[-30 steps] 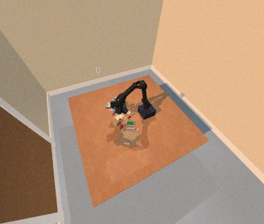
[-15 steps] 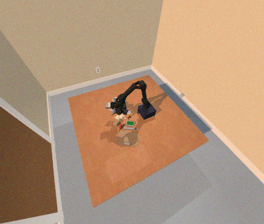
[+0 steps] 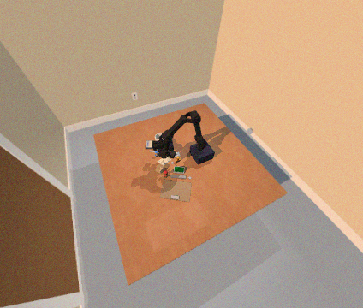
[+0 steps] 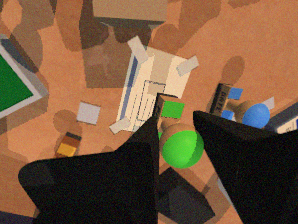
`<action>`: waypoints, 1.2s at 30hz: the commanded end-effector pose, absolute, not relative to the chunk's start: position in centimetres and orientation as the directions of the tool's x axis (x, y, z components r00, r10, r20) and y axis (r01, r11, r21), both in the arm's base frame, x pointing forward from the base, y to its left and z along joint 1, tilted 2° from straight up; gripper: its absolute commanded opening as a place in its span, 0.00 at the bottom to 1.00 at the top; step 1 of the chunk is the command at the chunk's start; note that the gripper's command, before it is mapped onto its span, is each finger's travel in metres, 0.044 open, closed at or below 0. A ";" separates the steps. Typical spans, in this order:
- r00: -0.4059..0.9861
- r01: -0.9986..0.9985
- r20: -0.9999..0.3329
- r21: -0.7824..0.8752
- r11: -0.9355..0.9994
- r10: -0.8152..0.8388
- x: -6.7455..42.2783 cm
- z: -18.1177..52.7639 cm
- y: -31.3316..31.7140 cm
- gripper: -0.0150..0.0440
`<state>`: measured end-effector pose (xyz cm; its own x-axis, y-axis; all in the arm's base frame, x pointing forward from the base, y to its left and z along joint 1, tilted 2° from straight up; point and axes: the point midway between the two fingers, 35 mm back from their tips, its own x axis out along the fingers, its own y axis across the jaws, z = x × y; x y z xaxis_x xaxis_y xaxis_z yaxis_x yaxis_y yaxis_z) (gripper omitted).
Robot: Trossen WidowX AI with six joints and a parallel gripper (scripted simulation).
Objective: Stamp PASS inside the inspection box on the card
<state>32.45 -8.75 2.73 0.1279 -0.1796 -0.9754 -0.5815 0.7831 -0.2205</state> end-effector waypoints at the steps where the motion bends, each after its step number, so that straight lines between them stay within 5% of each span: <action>1: 0.126 -0.585 -0.976 -0.216 0.782 -0.176 32.4 2.4 -8.7 0.25; 36: 0.128 -0.584 -0.976 -0.216 0.782 -0.174 32.3 0.1 -8.8 0.25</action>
